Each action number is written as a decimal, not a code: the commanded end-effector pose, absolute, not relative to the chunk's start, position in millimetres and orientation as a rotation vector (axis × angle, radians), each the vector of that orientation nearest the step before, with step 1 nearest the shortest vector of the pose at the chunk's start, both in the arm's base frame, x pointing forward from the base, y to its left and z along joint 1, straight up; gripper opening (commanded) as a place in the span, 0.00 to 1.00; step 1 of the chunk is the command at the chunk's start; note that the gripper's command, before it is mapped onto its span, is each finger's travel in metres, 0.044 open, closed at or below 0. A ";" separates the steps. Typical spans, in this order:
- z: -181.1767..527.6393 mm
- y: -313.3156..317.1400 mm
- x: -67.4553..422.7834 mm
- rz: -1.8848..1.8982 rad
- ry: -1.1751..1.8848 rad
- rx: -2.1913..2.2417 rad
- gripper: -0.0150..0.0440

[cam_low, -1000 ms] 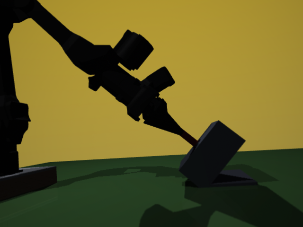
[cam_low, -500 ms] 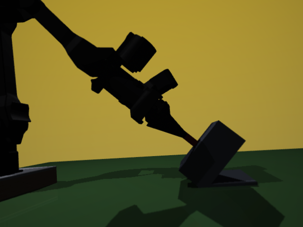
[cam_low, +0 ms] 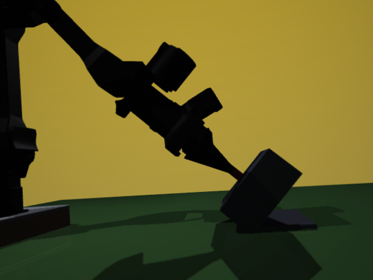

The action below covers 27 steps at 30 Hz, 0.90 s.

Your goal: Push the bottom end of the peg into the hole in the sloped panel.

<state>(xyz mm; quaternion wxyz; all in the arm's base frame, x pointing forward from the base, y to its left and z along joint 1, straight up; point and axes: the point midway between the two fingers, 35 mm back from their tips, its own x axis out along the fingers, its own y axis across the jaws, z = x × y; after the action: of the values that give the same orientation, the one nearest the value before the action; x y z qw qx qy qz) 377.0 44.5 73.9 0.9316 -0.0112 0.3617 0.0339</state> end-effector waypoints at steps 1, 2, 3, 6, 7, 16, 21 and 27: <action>72.7 45.1 380.5 0.072 0.739 -0.024 0.25; 72.6 45.1 381.0 0.072 0.739 -0.024 0.25; 72.5 45.1 381.2 0.072 0.739 -0.024 0.25; 72.4 45.1 382.0 0.072 0.739 -0.024 0.25; 72.5 45.1 382.1 0.072 0.739 -0.024 0.25; 72.1 44.4 379.3 0.068 0.742 -0.023 0.25; 72.1 44.4 379.3 0.068 0.742 -0.023 0.48; 72.1 44.4 379.3 0.068 0.742 -0.023 0.74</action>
<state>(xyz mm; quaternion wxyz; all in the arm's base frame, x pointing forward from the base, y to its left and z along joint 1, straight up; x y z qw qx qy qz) 379.4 44.6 71.8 0.9311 -0.0107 0.3630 0.0339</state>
